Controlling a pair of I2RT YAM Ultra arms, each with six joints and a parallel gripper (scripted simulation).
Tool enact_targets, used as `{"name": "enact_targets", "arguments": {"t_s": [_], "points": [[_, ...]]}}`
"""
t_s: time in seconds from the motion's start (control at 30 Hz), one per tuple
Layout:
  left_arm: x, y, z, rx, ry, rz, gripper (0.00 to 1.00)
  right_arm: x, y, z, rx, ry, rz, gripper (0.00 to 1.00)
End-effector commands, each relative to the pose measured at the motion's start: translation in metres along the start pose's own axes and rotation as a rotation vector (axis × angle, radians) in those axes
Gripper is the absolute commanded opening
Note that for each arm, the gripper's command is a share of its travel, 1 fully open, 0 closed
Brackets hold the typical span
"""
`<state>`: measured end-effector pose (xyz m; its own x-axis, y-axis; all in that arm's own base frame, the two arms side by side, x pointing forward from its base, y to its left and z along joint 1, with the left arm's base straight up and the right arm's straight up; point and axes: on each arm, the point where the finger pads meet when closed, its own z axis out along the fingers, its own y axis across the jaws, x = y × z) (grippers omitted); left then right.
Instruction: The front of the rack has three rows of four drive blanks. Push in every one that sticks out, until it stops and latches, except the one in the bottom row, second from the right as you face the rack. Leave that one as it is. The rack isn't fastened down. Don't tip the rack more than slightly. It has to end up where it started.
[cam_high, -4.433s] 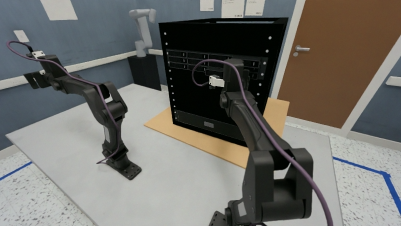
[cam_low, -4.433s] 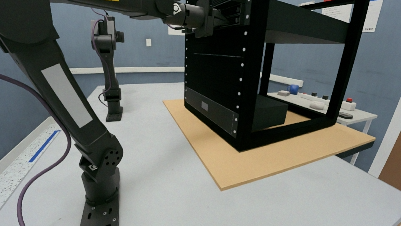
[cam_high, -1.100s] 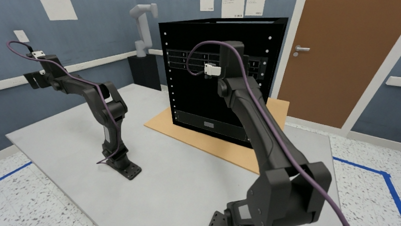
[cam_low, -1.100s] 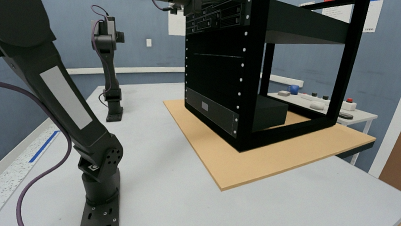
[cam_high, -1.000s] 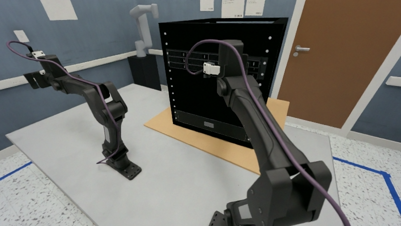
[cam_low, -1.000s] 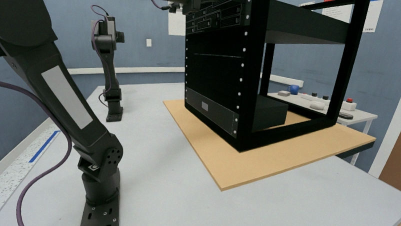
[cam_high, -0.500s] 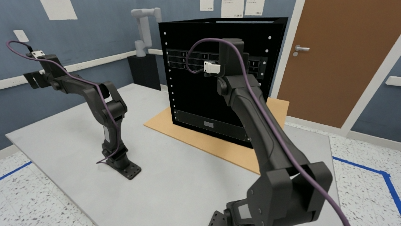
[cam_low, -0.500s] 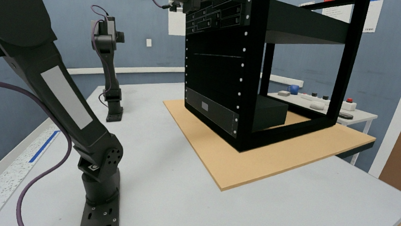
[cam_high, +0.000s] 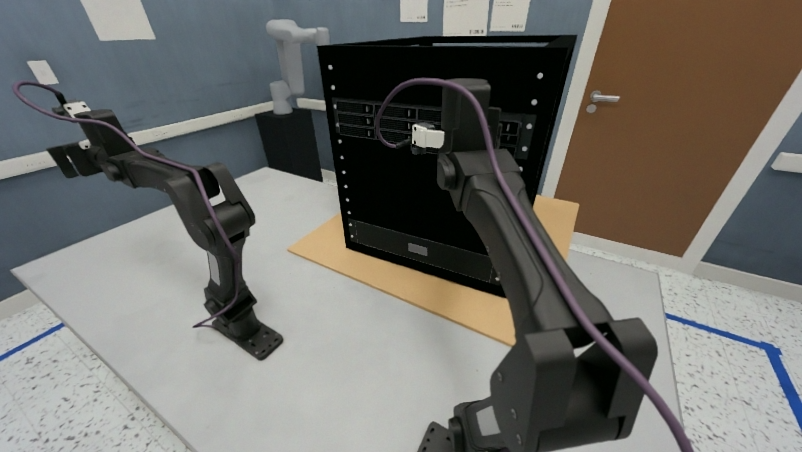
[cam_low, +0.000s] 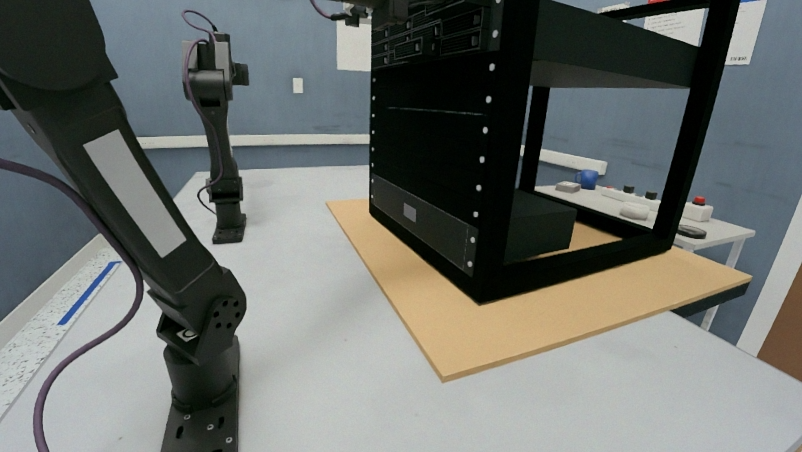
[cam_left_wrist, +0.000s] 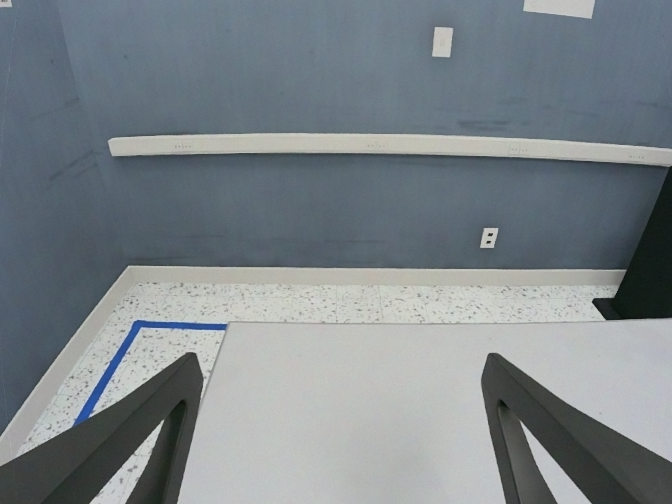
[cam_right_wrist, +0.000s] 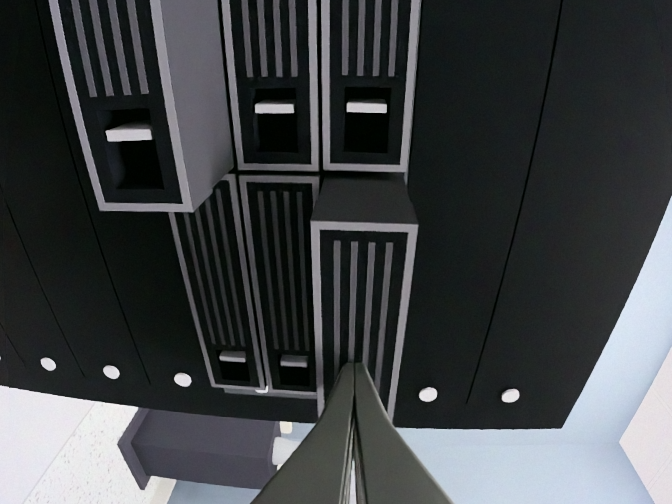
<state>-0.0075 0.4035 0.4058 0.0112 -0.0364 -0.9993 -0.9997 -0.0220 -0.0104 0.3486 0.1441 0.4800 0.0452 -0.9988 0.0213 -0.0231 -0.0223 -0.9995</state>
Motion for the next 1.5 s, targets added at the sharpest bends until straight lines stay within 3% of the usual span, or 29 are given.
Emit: {"name": "enact_targets", "arguments": {"t_s": [0.0, 0.23, 1.47], "points": [[-0.01, 0.002, -0.006, 0.0, -0.037, 0.01, 1.0, 0.003, -0.023, -0.004, 0.057, -0.009, 0.051, 0.0], [-0.01, 0.002, -0.006, 0.0, -0.037, 0.01, 1.0, 0.002, -0.018, 0.009, 0.046, -0.004, 0.043, 0.0], [-0.01, 0.002, -0.006, 0.0, -0.037, 0.01, 1.0, 0.006, -0.028, 0.001, 0.069, -0.009, 0.058, 0.0]]}}
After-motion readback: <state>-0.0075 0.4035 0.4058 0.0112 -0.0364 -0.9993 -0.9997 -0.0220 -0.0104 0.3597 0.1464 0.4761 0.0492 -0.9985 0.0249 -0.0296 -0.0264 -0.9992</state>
